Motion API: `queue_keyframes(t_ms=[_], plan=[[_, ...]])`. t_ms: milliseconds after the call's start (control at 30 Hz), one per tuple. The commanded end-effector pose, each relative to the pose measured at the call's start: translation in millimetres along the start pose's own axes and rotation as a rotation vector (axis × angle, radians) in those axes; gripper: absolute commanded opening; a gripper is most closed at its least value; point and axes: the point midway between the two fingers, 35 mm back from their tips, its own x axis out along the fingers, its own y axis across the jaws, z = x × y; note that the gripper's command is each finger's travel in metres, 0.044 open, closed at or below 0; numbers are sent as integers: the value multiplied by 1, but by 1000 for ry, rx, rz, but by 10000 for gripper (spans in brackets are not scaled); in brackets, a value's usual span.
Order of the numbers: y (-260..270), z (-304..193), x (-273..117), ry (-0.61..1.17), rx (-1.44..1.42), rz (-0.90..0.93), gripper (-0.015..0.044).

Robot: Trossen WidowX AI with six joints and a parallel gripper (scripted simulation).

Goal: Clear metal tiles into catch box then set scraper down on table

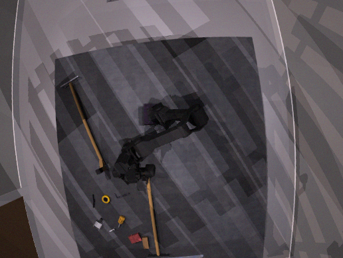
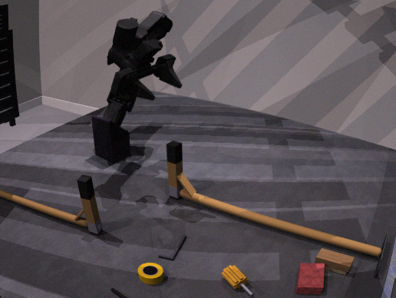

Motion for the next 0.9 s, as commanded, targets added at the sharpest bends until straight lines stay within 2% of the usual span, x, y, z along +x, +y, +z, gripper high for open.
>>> queue_keyframes(t_ms=[0, 700, 867], plan=[[3, 22, -18, -76, -10, 9, 440], [29, 87, -116, -334, -76, 47, 440], [30, 88, -119, -340, -79, 47, 440]])
